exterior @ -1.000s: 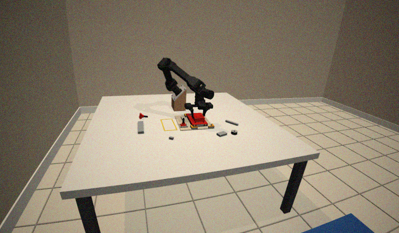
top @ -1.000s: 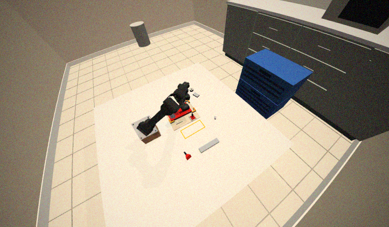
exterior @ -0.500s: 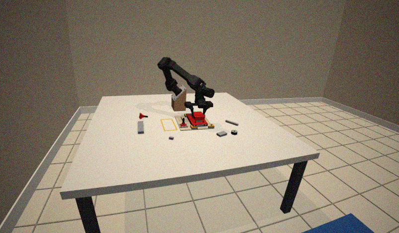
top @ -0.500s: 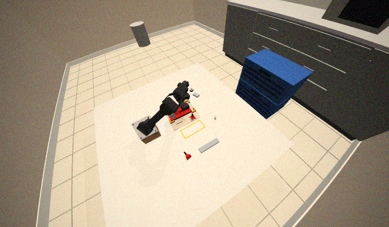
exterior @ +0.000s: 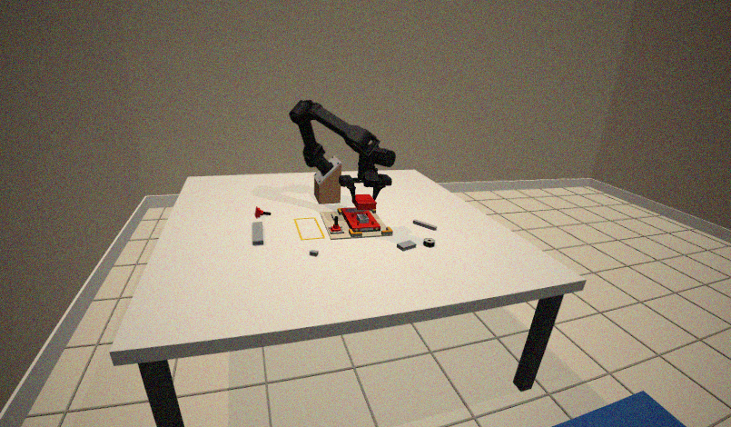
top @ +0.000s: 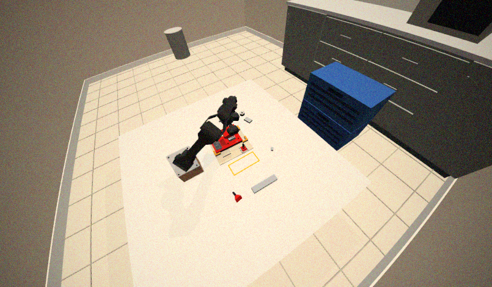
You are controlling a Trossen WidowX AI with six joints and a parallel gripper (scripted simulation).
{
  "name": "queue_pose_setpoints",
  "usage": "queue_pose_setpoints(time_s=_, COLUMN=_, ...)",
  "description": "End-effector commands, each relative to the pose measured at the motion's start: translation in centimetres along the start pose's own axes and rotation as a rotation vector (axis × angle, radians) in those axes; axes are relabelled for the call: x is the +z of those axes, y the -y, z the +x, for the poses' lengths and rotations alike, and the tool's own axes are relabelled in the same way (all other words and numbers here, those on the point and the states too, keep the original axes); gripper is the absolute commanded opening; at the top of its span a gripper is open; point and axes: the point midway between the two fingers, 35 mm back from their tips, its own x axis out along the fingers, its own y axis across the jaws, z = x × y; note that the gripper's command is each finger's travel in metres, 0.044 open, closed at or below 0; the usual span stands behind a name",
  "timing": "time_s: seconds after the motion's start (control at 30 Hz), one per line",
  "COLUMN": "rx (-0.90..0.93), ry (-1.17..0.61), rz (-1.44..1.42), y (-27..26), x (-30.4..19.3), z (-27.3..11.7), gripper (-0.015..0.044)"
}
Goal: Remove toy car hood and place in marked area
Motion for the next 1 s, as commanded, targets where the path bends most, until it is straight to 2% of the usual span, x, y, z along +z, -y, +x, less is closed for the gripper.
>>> queue_pose_setpoints(time_s=0.0, rx=0.009, ry=0.006, rz=0.012, y=0.1, x=0.3, z=-1.0, gripper=0.0)
queue_pose_setpoints(time_s=0.97, rx=0.015, ry=0.006, rz=0.007, y=15.4, x=0.2, z=-0.9, gripper=0.0)
